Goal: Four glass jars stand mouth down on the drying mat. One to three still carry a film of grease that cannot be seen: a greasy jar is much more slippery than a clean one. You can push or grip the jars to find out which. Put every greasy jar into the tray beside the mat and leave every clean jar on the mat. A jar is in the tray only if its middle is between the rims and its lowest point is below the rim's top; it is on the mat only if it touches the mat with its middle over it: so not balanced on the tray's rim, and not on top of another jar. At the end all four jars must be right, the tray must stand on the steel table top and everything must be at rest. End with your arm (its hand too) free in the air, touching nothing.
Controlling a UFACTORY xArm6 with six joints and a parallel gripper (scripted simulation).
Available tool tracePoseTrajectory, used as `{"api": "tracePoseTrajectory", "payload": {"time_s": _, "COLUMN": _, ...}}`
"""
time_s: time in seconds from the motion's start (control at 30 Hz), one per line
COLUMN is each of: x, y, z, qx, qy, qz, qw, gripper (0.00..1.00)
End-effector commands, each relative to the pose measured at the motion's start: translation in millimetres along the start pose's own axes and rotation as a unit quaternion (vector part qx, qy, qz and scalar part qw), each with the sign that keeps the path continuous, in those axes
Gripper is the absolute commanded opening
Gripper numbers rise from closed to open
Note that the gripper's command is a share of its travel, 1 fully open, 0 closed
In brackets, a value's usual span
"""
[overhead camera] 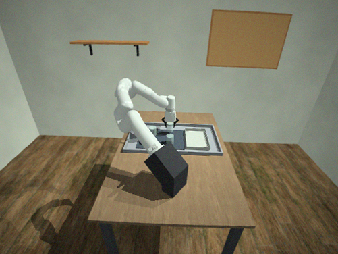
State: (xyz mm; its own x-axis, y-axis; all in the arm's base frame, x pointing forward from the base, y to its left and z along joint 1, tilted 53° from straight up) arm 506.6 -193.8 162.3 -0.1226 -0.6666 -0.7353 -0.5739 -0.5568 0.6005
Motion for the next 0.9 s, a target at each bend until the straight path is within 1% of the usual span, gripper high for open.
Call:
{"api": "tracePoseTrajectory", "payload": {"time_s": 0.0, "x": 0, "y": 12, "z": -1, "qx": 0.002, "qy": 0.001, "qz": 0.001, "qw": 1.0, "gripper": 0.0}}
{"api": "tracePoseTrajectory", "payload": {"time_s": 0.3, "x": 0, "y": 36, "z": -1, "qx": 0.002, "qy": 0.001, "qz": 0.001, "qw": 1.0, "gripper": 0.0}}
{"api": "tracePoseTrajectory", "payload": {"time_s": 0.37, "x": 0, "y": 36, "z": -1, "qx": 0.002, "qy": 0.001, "qz": 0.001, "qw": 1.0, "gripper": 0.0}}
{"api": "tracePoseTrajectory", "payload": {"time_s": 0.87, "x": 0, "y": 75, "z": -1, "qx": 0.002, "qy": 0.001, "qz": 0.001, "qw": 1.0, "gripper": 0.0}}
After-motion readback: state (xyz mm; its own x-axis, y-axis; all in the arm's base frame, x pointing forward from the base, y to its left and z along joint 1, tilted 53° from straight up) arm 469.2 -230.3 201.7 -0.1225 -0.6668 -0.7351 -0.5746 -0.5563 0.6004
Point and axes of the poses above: the point where the finger pads meet when closed, its own y axis back along the fingers, its own x axis across the jaws, z = x × y, the point moved 4 cm from there along y, back along the fingers, and after that the axes turned 13 degrees about -y, right-handed, at the moved point
